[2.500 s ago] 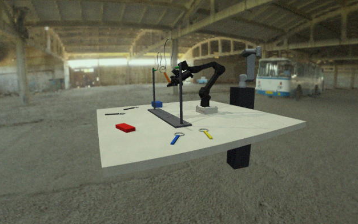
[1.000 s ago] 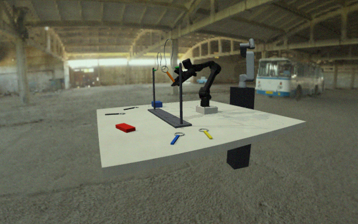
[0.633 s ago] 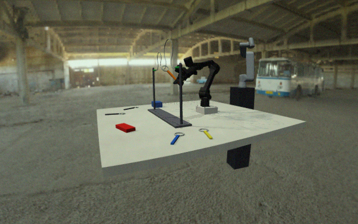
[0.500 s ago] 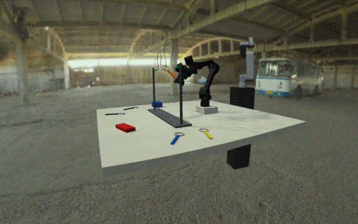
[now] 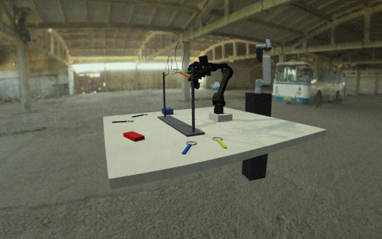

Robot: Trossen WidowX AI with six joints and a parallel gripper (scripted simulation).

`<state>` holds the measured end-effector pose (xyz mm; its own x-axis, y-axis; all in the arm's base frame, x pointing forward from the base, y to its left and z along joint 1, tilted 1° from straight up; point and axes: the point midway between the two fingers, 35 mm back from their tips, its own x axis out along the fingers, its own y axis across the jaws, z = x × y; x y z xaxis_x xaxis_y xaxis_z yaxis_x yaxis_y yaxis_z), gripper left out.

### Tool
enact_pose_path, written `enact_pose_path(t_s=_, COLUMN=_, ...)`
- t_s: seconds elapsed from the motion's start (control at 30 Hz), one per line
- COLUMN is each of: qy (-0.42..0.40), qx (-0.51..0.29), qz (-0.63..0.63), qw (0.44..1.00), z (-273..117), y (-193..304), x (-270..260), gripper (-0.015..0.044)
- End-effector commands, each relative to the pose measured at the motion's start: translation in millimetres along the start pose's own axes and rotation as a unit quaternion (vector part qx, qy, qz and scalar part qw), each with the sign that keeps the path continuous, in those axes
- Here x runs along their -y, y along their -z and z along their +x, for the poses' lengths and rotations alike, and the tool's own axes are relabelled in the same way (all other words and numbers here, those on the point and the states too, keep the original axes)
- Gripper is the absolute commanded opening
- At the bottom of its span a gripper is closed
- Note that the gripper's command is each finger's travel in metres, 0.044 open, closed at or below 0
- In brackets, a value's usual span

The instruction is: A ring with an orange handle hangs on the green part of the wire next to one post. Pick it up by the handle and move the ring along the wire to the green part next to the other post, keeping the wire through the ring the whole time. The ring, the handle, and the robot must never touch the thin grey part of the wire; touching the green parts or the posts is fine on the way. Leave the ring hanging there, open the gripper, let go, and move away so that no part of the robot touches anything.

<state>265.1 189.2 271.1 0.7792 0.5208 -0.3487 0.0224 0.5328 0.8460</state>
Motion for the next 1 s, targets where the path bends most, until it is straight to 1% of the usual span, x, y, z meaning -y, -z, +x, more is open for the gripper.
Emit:
enact_pose_path(t_s=0.0, qy=-0.025, qx=-0.006, qz=0.038, qw=0.999, z=-3, y=-1, x=-16, gripper=-0.0150)
enact_pose_path(t_s=0.47, qy=-0.110, qx=-0.024, qz=0.187, qw=0.976, z=-16, y=-13, x=-65, gripper=-0.0150)
enact_pose_path(t_s=0.97, qy=-0.193, qx=-0.043, qz=0.333, qw=0.922, z=-37, y=-40, x=-106, gripper=-0.0150)
